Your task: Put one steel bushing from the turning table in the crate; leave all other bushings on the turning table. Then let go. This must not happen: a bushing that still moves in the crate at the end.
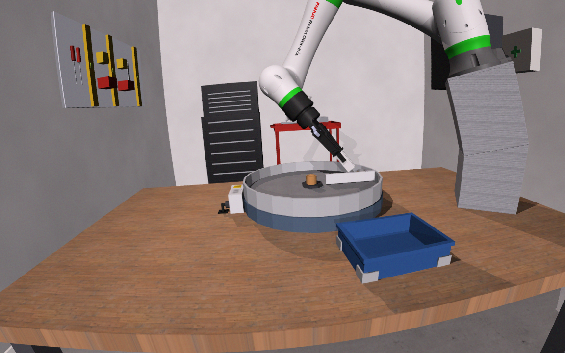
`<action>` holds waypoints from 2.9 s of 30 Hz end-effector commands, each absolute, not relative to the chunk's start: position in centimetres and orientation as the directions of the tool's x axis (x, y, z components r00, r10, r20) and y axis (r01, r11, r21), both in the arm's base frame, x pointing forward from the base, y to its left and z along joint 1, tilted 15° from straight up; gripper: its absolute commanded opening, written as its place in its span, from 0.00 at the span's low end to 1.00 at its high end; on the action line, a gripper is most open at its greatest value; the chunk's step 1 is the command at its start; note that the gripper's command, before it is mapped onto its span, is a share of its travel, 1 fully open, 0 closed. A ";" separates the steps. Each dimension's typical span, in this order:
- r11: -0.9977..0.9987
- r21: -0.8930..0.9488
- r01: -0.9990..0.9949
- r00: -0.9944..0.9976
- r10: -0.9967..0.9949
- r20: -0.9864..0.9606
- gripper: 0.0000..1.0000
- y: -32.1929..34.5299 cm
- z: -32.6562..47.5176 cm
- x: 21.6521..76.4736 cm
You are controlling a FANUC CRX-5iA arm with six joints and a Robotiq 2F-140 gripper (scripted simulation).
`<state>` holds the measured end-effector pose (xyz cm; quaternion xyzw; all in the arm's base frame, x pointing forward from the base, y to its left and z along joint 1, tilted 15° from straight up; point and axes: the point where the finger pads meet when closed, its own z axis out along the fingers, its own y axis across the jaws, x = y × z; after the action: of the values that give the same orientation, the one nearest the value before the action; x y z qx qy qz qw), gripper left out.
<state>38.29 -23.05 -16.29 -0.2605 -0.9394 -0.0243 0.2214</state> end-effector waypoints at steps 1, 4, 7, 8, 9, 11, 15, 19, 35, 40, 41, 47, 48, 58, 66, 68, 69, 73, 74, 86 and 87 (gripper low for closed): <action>0.863 -0.070 0.500 -0.766 0.479 0.428 0.06 -23.1 -16.3 38.3; 0.863 -0.070 0.500 -0.766 0.479 0.428 0.06 -23.1 -16.3 38.3; 0.863 -0.070 0.500 -0.766 0.479 0.428 0.06 -23.1 -16.3 38.3; 0.863 -0.070 0.500 -0.766 0.479 0.428 0.06 -23.1 -16.3 38.3; 0.863 -0.070 0.500 -0.766 0.479 0.428 0.06 -23.1 -16.3 38.3; 0.863 -0.070 0.500 -0.766 0.479 0.428 0.06 -23.1 -16.3 38.3; 0.863 -0.070 0.500 -0.766 0.479 0.428 0.06 -23.1 -16.3 38.3; 0.863 -0.070 0.500 -0.766 0.479 0.428 0.06 -23.1 -16.3 38.3; 0.863 -0.070 0.500 -0.766 0.479 0.428 0.06 -23.3 -17.3 38.5; 0.863 -0.070 0.500 -0.766 0.479 0.428 0.06 -23.3 -17.3 38.5; 0.863 -0.070 0.500 -0.766 0.479 0.428 0.06 -23.3 -17.3 38.5; 0.863 -0.070 0.500 -0.766 0.479 0.428 0.06 -23.3 -17.3 38.5; 0.863 -0.070 0.500 -0.766 0.479 0.428 0.06 -23.3 -17.3 38.5; 0.863 -0.070 0.500 -0.766 0.479 0.428 0.06 -23.3 -17.3 38.5; 0.863 -0.070 0.500 -0.766 0.479 0.428 0.00 -23.3 -17.3 38.5; 0.863 -0.070 0.500 -0.766 0.479 0.428 0.00 -23.3 -17.3 38.5; 0.863 -0.070 0.500 -0.766 0.479 0.428 0.00 -23.3 -17.3 38.5; 0.863 -0.070 0.500 -0.766 0.479 0.428 0.00 -23.3 -17.3 38.5; 0.863 -0.070 0.500 -0.766 0.479 0.428 0.00 -23.3 -17.3 38.5; 0.863 -0.070 0.500 -0.766 0.479 0.428 0.00 -23.3 -17.3 38.5; 0.863 -0.070 0.500 -0.766 0.479 0.428 0.00 -23.3 -17.3 38.5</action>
<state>38.46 -23.31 -17.35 -0.2605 -0.9394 -0.0237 0.2215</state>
